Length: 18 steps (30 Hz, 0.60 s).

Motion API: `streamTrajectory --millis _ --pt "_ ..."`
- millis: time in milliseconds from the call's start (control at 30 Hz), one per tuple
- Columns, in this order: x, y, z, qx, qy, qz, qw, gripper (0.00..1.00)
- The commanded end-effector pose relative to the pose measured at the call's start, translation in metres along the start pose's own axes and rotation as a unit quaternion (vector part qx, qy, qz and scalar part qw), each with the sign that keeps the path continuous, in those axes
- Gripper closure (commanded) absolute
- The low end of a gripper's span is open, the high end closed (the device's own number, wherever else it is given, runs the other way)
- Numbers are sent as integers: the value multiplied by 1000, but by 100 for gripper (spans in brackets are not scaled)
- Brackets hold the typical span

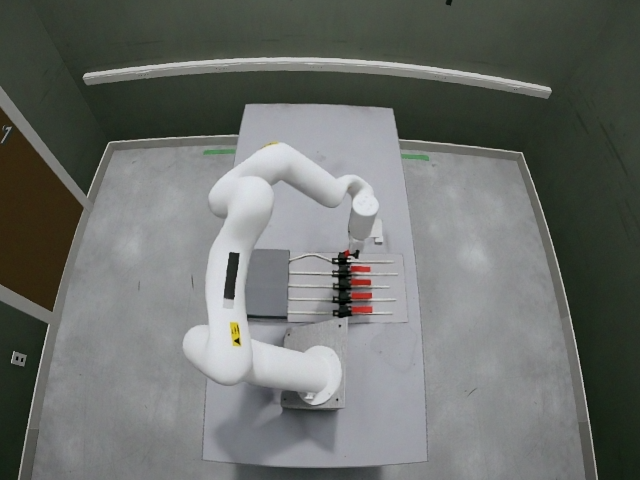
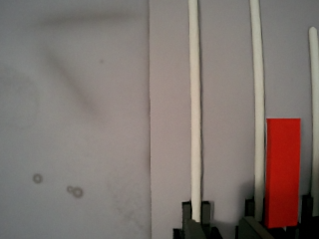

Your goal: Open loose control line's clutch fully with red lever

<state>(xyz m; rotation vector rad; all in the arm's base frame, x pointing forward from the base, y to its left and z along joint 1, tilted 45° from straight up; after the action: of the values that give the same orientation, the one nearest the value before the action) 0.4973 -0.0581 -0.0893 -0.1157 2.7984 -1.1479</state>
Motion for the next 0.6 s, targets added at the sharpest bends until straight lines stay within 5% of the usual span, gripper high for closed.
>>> streamTrajectory --millis 0,567 --pt "0 -2 -3 -1 0 0 1000 100" --pt "-2 -7 -22 -1 0 0 1000 100"
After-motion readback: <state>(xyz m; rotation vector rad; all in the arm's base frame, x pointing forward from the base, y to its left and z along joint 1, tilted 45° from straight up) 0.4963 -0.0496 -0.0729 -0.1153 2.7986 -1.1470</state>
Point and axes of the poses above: the point where the finger pads meet when closed, its own y axis out along the fingers, its own x axis across the jaws, z = x × y, the point moved 10 cm from there along -y, back along the fingers, and after that the axes turned 4 degrees about -y, right-handed, at the moved point
